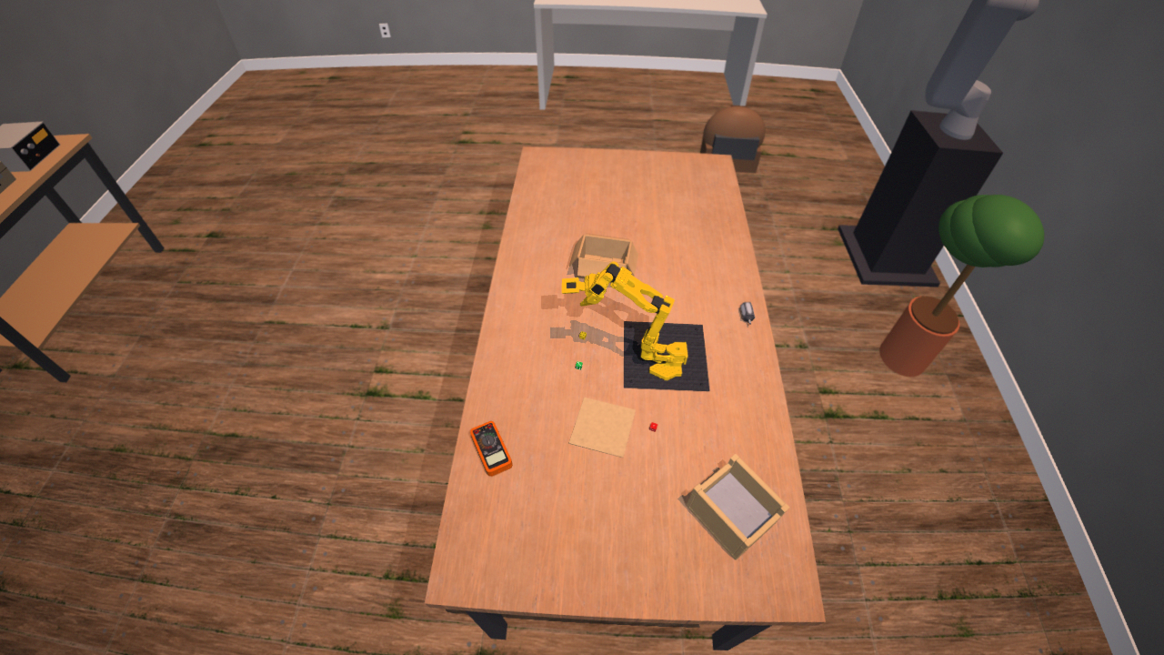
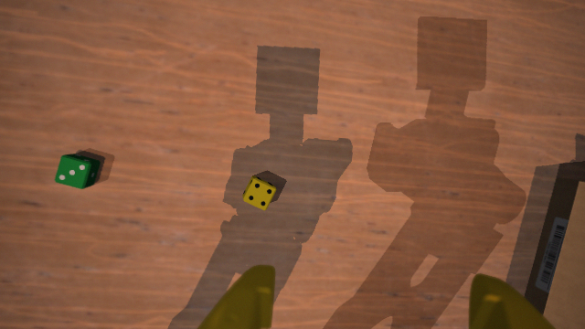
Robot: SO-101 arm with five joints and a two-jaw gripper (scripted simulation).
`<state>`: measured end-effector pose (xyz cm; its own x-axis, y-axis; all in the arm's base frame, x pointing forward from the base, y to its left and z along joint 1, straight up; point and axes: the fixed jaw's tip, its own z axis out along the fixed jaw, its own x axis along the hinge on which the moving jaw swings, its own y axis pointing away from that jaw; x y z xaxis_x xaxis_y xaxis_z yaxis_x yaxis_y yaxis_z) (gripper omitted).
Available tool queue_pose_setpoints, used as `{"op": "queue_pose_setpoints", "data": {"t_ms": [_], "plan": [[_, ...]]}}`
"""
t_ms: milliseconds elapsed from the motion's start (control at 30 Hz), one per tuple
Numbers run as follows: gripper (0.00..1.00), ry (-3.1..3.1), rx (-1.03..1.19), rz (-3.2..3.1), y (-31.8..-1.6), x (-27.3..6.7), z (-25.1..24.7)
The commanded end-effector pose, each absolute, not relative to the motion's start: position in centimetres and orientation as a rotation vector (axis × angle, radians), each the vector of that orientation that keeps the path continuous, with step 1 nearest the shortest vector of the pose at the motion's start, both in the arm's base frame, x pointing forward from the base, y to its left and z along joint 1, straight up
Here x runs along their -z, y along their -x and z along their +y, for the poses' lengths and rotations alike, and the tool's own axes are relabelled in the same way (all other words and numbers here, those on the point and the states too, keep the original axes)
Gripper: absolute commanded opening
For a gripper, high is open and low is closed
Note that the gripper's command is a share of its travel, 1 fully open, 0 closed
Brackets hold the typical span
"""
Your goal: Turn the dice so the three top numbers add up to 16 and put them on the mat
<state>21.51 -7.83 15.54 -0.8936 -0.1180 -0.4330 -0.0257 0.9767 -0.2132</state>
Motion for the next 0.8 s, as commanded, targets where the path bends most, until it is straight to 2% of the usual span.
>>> {"op": "queue_pose_setpoints", "data": {"t_ms": [0,367,767], "plan": [[0.25,-0.058,0.232,2.659,-21.97,-15.45,-7.69],[0.25,-0.414,0.136,2.613,-22.34,-15.5,-7.55],[0.25,-0.526,0.105,2.59,-22.46,-15.51,-7.51]]}}
